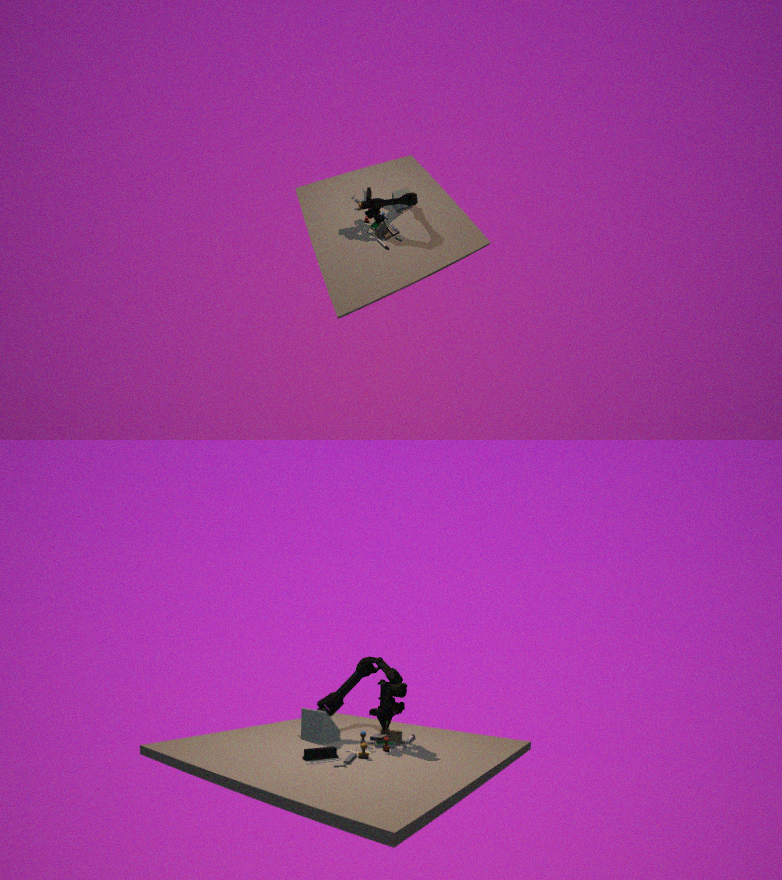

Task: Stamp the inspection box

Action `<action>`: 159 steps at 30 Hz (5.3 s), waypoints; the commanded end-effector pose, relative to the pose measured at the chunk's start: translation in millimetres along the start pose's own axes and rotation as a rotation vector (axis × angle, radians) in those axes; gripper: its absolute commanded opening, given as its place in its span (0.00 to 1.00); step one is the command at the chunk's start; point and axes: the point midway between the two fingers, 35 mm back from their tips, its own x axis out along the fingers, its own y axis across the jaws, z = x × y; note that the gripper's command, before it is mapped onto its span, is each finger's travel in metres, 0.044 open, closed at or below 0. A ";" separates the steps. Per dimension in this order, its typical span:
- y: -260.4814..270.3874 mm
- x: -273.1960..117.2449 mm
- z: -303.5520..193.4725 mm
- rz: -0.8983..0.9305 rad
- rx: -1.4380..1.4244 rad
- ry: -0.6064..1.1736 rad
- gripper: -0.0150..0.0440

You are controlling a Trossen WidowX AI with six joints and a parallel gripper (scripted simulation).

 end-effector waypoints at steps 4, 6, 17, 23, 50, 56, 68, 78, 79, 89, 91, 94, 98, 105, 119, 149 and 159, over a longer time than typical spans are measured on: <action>-0.4 -12.0 0.4 -0.004 -0.004 -0.004 0.25; -3.9 -12.1 0.4 -0.005 0.019 -0.004 0.25; -60.7 -14.1 -4.0 -0.021 0.391 -0.010 0.25; -90.9 -14.7 -10.7 -0.024 0.596 -0.012 0.25; -157.8 -9.9 -37.2 -0.015 1.087 -0.010 0.25; -158.0 -5.9 -36.9 -0.015 1.087 -0.010 0.25; -158.4 2.1 -36.4 -0.016 1.087 -0.010 0.25; -158.6 8.8 -36.1 -0.016 1.087 -0.010 0.25; -158.6 9.5 -36.1 -0.016 1.087 -0.010 0.25; -158.7 16.2 -35.9 -0.016 1.087 -0.010 0.25; -158.7 17.5 -35.9 -0.016 1.086 -0.010 0.25; -158.7 19.5 -35.9 -0.016 1.086 -0.010 0.25; -158.7 22.2 -35.9 -0.016 1.086 -0.010 0.25; -158.7 26.9 -36.0 -0.015 1.086 -0.009 0.25; -158.5 36.2 -36.4 -0.015 1.086 -0.009 0.25; -157.7 52.8 -37.8 -0.013 1.085 -0.006 0.25; -157.6 53.9 -37.8 -0.012 1.085 -0.006 0.25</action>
